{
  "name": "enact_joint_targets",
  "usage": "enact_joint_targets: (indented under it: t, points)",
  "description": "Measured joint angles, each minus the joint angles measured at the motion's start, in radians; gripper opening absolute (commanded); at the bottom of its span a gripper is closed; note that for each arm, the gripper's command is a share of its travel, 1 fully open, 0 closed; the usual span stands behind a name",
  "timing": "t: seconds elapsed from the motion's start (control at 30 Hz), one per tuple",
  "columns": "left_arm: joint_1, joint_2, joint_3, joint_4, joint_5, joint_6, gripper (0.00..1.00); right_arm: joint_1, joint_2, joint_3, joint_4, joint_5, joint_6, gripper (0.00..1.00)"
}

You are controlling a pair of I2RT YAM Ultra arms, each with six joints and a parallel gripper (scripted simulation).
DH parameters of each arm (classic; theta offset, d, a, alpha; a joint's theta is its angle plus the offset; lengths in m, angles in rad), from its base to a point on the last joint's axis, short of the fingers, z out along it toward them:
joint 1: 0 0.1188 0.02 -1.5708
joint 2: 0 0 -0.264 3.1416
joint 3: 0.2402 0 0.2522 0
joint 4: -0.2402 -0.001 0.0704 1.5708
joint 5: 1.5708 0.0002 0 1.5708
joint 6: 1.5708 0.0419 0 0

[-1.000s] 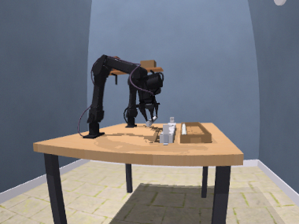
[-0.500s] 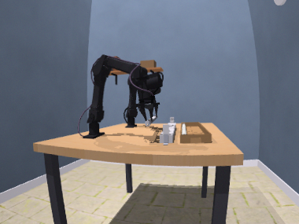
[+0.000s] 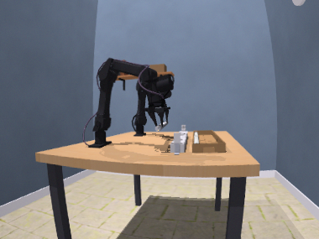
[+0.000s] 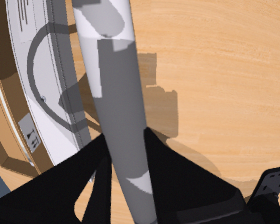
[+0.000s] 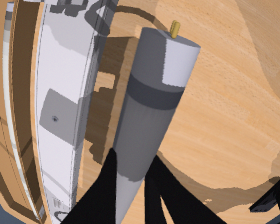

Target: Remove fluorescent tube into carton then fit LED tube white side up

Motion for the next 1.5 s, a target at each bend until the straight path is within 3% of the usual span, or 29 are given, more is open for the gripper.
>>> enact_joint_targets:
  t: [1.5]
  points:
    - [0.05,0.048,0.075,-0.025,0.007,0.06,0.11,0.015,0.057,0.086,-0.037,0.004,0.026,0.11]
